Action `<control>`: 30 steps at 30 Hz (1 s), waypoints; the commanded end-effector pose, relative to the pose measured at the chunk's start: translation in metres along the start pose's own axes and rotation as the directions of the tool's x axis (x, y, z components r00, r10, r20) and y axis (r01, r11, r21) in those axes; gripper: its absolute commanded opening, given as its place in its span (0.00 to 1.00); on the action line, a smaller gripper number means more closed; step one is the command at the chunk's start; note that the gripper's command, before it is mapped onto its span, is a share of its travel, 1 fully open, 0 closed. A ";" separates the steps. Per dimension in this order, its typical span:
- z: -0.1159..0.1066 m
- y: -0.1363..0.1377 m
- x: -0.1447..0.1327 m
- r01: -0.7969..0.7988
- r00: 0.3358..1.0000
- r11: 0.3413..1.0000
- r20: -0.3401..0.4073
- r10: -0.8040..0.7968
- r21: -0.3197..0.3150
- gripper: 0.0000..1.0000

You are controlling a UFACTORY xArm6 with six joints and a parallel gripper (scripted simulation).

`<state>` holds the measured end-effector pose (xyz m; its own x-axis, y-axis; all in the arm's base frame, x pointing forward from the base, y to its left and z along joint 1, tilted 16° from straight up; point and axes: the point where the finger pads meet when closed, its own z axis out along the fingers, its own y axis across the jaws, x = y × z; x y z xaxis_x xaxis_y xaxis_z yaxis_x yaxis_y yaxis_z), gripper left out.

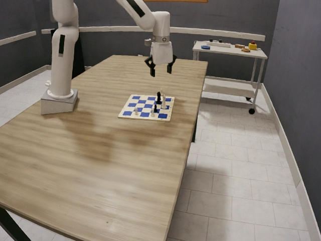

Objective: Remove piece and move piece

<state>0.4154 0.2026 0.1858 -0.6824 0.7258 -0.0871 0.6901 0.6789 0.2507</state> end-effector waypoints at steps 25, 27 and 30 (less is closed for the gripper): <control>0.000 -0.013 -0.026 0.356 0.935 0.935 0.000 -0.356 0.000 1.00; 0.001 -0.017 -0.033 0.446 0.895 0.895 -0.001 -0.446 0.000 1.00; 0.001 -0.024 -0.044 0.589 0.808 0.808 -0.002 -0.589 0.001 1.00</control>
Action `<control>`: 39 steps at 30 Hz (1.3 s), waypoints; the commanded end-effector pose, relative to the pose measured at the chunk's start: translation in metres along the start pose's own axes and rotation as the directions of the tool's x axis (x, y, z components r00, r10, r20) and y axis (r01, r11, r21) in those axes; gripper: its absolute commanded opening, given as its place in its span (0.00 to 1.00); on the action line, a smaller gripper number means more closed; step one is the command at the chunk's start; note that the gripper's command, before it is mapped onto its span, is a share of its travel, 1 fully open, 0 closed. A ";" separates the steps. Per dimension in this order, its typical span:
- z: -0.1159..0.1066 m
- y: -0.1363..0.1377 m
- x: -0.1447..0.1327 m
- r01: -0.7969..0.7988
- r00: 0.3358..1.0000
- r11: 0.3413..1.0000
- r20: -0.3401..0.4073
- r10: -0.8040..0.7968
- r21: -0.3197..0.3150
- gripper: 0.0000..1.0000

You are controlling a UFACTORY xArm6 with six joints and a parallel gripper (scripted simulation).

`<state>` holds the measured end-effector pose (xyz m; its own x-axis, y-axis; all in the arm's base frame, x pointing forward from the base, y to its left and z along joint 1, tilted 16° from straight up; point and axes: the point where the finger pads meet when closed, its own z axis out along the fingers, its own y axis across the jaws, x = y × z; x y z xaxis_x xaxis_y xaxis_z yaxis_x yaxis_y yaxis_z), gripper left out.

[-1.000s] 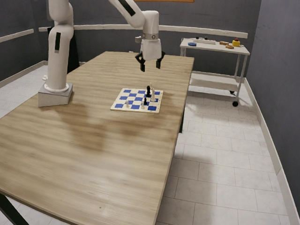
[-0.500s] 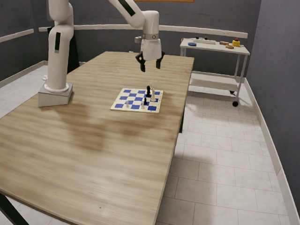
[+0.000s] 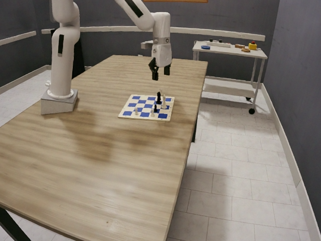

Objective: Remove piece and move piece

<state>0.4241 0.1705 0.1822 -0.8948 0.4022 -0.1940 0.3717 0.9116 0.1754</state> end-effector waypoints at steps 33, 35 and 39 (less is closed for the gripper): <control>0.004 -0.123 -0.064 0.994 -0.109 -0.109 0.002 -0.994 0.012 1.00; 0.004 -0.126 -0.065 0.981 -0.194 -0.194 0.010 -0.981 0.005 1.00; 0.004 -0.129 -0.066 0.955 -0.295 -0.295 0.027 -0.955 -0.005 1.00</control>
<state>0.4354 0.0310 0.1677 -0.2518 -0.9630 -0.0955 -0.9291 0.2682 -0.2545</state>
